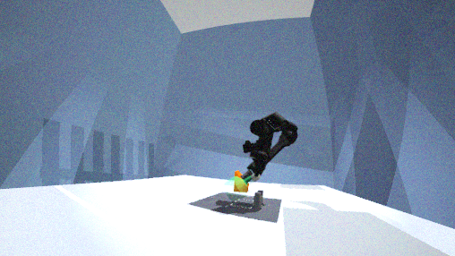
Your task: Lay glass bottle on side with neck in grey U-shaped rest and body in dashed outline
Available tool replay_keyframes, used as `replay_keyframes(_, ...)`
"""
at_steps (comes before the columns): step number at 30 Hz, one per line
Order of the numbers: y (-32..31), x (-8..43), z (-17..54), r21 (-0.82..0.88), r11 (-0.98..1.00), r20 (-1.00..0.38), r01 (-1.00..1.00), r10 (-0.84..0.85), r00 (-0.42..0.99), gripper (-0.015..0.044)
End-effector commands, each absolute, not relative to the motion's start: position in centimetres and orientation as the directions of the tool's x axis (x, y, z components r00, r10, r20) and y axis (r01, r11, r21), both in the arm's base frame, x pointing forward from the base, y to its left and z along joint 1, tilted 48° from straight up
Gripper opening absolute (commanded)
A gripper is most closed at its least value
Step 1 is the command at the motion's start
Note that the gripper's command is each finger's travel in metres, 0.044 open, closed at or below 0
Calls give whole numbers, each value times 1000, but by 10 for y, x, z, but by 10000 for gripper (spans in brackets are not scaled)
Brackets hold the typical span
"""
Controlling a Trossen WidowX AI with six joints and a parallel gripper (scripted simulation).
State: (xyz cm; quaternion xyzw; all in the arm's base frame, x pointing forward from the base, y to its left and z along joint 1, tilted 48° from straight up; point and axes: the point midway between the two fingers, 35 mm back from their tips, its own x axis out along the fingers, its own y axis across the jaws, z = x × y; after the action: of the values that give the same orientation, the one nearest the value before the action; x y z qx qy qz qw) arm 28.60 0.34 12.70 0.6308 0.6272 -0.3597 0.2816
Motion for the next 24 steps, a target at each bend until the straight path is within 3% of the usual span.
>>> replay_keyframes(1,11,287,128,-96,-55,-803,994,594,-45,124)
replay_keyframes(24,36,290,130,-90,-50,-817,995,575,-45,124)
